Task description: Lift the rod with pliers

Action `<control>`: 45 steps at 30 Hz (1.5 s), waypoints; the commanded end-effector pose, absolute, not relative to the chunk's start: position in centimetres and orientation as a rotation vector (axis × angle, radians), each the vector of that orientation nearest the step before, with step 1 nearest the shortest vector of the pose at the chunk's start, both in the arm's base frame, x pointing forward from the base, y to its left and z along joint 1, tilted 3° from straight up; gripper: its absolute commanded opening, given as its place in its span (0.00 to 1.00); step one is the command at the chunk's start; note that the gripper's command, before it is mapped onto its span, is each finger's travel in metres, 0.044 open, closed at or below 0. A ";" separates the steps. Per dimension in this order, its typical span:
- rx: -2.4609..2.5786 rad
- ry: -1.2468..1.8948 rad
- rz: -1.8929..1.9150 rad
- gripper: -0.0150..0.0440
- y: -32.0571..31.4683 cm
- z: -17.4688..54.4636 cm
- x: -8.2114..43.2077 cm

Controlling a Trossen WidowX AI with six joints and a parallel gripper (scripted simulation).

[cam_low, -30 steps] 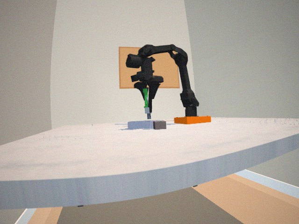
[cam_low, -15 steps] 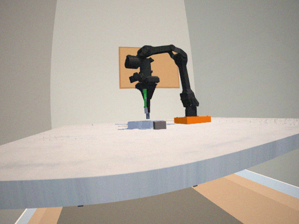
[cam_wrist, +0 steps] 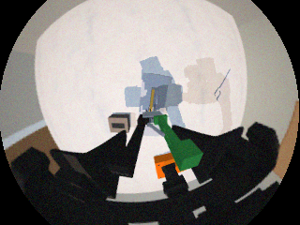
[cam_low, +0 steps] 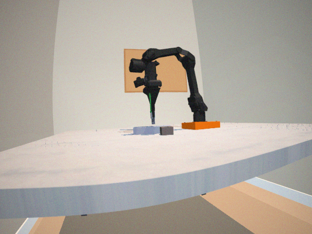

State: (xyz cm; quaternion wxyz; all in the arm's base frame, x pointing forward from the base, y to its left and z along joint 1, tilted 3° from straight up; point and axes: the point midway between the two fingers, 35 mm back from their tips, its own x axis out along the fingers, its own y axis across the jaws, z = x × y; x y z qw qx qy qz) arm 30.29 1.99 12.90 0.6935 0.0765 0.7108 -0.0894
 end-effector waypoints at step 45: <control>0.303 1.556 -0.341 0.79 0.6 12.9 30.5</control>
